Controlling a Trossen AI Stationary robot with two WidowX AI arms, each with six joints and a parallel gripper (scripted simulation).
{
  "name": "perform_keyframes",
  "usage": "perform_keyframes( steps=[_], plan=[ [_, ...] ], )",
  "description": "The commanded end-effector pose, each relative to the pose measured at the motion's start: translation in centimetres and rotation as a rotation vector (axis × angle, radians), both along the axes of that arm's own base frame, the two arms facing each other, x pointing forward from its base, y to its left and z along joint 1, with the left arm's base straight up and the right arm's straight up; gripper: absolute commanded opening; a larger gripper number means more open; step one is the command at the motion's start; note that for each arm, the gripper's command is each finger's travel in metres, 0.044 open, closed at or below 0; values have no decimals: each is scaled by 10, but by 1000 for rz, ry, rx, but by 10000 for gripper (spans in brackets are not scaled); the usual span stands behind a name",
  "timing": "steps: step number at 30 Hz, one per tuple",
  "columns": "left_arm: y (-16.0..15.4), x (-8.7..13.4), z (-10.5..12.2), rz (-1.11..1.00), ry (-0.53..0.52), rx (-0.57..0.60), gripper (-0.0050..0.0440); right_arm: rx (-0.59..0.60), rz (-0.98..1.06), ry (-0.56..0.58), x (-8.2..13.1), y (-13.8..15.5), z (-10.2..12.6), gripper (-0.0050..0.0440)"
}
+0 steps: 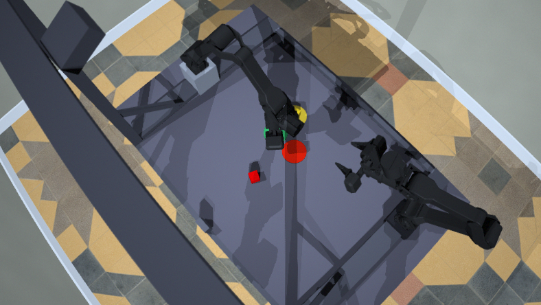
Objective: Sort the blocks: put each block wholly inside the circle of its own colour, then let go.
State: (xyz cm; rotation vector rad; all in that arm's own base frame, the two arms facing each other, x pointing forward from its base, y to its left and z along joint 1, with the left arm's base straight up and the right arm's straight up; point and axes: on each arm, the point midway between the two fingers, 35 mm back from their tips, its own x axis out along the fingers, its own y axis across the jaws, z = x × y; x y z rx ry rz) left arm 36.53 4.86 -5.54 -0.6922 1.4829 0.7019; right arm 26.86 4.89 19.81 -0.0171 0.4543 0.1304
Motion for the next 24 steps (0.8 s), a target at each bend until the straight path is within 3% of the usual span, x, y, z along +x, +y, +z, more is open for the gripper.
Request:
perform_keyframes(
  steps=[1,9,16,19,22,24],
  plan=[
    [6,3,-4,-9,-22,2,121,2,-18,5,1,-4,-1,400],
    [10,2,-13,-9,-24,3,121,-5,-19,17,3,-9,-7,400],
    [10,6,-8,-11,-43,6,121,-2,-21,4,3,-9,-2,400],
    [10,7,-6,-9,-45,7,193,0,-21,3,3,-8,-1,400],
    [10,7,-6,-9,-45,7,230,0,-21,3,3,-8,-1,400],
    [11,12,9,-11,-68,11,266,0,-21,3,3,-8,-1,400]
  ],
)
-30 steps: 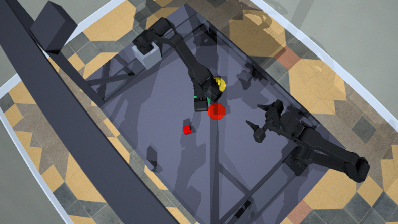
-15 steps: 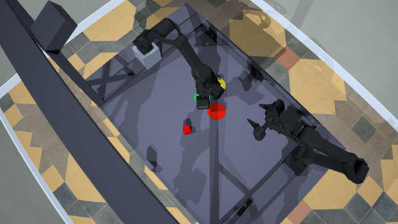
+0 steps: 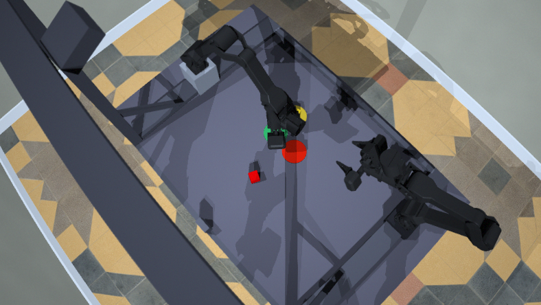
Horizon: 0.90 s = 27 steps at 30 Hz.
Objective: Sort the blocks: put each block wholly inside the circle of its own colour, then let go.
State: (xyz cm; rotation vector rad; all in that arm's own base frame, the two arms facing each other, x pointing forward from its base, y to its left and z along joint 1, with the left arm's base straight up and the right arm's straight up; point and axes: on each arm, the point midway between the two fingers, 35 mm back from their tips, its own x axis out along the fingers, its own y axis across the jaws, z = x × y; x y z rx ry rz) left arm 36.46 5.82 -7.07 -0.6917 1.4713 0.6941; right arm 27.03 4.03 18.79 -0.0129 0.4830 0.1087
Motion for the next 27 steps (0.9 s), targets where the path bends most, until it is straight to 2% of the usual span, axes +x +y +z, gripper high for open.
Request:
perform_keyframes(
  steps=[1,6,12,16,21,24,27],
  plan=[
    [2,12,31,-7,-55,10,266,2,1,-25,1,0,9,400],
    [1,11,69,-7,-55,10,266,2,1,-25,1,0,9,400],
    [-5,14,82,-2,-66,-6,265,-4,27,-26,1,4,7,400],
    [-37,35,77,27,-114,-101,265,-3,98,-39,0,15,9,400],
    [-104,69,77,71,-176,-302,265,7,223,-60,-5,35,12,400],
    [-140,74,74,114,-132,-361,265,11,301,-68,-8,46,13,400],
    [-148,74,72,132,-110,-352,265,12,325,-67,-9,50,13,400]
  ],
)
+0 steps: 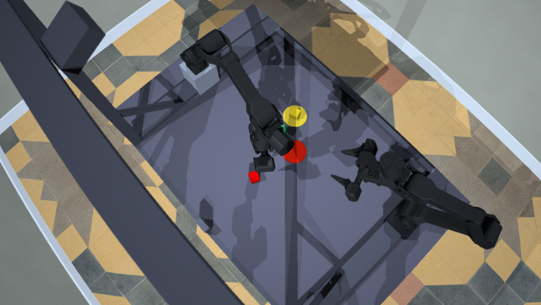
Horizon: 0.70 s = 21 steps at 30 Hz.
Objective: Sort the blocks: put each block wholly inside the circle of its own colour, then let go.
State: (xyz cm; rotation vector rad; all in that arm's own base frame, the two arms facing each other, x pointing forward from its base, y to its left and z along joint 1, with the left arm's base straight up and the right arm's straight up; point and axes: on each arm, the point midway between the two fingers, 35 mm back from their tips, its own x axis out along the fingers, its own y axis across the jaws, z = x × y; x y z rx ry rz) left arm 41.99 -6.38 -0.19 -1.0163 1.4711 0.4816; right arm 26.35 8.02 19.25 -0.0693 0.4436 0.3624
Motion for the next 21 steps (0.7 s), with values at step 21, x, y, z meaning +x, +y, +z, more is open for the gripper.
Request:
perform_keyframes(
  steps=[21],
  plan=[
    [-51,26,-53,218,129,299,249,6,201,-12,-18,36,0,400]
  ],
)
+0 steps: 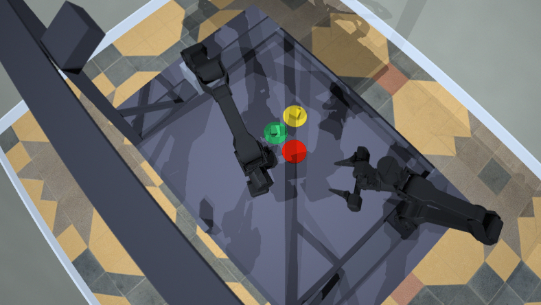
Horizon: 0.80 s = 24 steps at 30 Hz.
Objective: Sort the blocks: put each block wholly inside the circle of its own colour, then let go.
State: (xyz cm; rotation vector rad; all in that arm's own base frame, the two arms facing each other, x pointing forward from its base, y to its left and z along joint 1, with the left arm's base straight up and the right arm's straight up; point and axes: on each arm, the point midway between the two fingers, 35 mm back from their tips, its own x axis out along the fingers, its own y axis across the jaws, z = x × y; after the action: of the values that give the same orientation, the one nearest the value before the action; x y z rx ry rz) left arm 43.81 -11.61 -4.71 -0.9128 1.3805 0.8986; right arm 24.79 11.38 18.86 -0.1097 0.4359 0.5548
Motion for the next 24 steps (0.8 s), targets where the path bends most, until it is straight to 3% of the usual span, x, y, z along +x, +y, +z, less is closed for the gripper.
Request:
perform_keyframes(
  steps=[1,9,10,12,22,24],
  plan=[
    [1,8,-11,17,-14,11,245,2,6,-7,-3,3,3,400],
    [-1,16,-16,15,-23,6,243,-4,6,4,-6,6,-1,400],
    [0,14,-17,15,-17,8,219,-4,6,4,-7,7,-1,400],
    [0,14,-17,15,-17,8,219,-4,6,4,-7,7,-1,400],
    [0,13,-4,15,-40,2,77,-4,-2,4,-10,10,-2,400],
    [0,12,-2,15,-36,3,29,-3,-4,3,-10,11,-2,400]
  ],
)
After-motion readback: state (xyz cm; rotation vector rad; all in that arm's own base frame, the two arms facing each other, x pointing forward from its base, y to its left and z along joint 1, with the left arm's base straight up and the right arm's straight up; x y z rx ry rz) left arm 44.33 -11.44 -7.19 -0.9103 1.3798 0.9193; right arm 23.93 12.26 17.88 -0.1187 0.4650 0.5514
